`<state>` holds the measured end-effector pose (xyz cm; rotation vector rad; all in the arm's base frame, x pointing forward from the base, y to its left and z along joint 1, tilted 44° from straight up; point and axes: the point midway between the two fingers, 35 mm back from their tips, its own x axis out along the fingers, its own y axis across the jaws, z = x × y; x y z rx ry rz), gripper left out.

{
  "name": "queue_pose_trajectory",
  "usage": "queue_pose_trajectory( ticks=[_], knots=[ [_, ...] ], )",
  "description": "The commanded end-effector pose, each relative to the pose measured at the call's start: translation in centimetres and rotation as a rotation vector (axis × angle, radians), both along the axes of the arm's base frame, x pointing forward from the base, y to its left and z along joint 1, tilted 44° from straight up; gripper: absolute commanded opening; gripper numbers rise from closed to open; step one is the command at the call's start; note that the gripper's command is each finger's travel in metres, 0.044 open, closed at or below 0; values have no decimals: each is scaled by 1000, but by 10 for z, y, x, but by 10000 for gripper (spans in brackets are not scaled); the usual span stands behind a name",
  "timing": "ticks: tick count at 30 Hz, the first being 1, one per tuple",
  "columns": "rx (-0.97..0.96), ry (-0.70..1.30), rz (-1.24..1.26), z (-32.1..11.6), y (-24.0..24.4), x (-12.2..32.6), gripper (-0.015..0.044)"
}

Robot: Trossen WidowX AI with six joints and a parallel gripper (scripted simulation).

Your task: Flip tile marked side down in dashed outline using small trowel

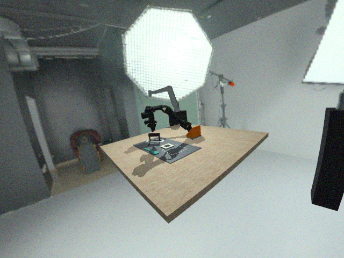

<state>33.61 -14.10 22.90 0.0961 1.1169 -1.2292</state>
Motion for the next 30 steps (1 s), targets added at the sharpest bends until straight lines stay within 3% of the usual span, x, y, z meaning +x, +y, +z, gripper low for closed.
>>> queue_pose_trajectory(
  ticks=[1, 30],
  knots=[
    [11, 83, 88, 1, 0, 1, 270],
    [99, 779, 806, 1, 1, 1, 270]
  ],
)
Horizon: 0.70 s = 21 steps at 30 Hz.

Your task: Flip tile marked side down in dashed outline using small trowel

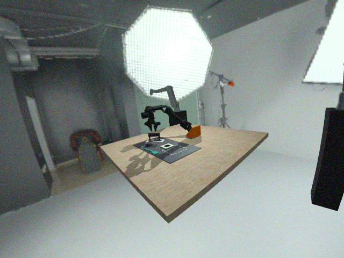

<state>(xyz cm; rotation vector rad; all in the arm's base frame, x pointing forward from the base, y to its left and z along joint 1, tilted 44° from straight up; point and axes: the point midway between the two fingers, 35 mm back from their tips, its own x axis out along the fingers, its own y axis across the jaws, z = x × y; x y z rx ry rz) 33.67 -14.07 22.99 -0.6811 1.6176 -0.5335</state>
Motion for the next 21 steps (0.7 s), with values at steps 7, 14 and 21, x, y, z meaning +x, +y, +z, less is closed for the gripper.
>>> queue_pose_trajectory(
  ticks=[7, 14, 21],
  knots=[
    [29, 232, 239, 0, 0, 0, 270],
    [50, 398, 411, 0, 0, 0, 270],
    [71, 565, 582, 0, 0, 0, 270]
  ],
)
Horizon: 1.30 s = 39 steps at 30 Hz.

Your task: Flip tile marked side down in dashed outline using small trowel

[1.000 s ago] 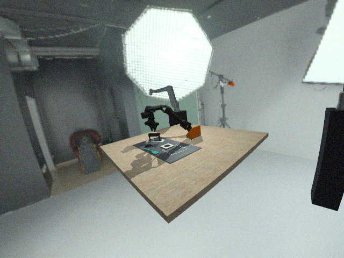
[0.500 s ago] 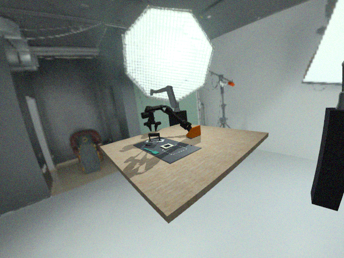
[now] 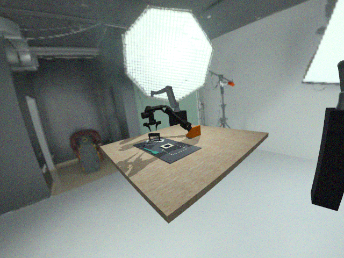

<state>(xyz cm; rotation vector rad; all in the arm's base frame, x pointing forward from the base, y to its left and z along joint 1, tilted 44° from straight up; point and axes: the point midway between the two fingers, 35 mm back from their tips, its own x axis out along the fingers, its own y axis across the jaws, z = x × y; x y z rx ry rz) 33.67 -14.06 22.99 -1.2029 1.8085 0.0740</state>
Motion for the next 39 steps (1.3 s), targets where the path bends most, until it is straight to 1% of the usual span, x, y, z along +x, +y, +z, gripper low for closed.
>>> queue_pose_trajectory(
  ticks=[1, 33, 39],
  knots=[
    [11, 90, 92, 0, 0, 0, 270],
    [107, 851, 876, 0, 0, 0, 270],
    [111, 886, 912, 0, 0, 0, 270]
  ],
)
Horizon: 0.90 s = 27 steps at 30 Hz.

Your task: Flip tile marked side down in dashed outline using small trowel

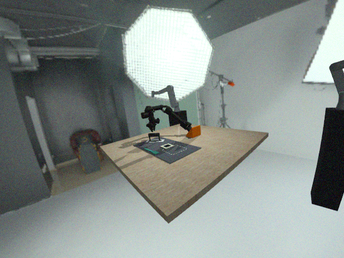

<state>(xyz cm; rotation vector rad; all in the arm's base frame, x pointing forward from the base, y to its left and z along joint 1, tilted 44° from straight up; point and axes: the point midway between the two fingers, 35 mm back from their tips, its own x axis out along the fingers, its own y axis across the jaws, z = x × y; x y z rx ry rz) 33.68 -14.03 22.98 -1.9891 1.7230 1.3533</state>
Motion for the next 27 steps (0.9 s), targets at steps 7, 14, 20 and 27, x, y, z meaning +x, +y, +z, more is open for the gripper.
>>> queue_pose_trajectory(
  ticks=[7, 14, 20, 27],
  knots=[
    [2, 18, 19, -5, -5, 0, 270],
    [2, 18, 19, -13, -13, -1, 270],
    [1, 18, 19, -20, -19, -2, 270],
    [0, 18, 19, -28, -27, -3, 270]
  ],
)
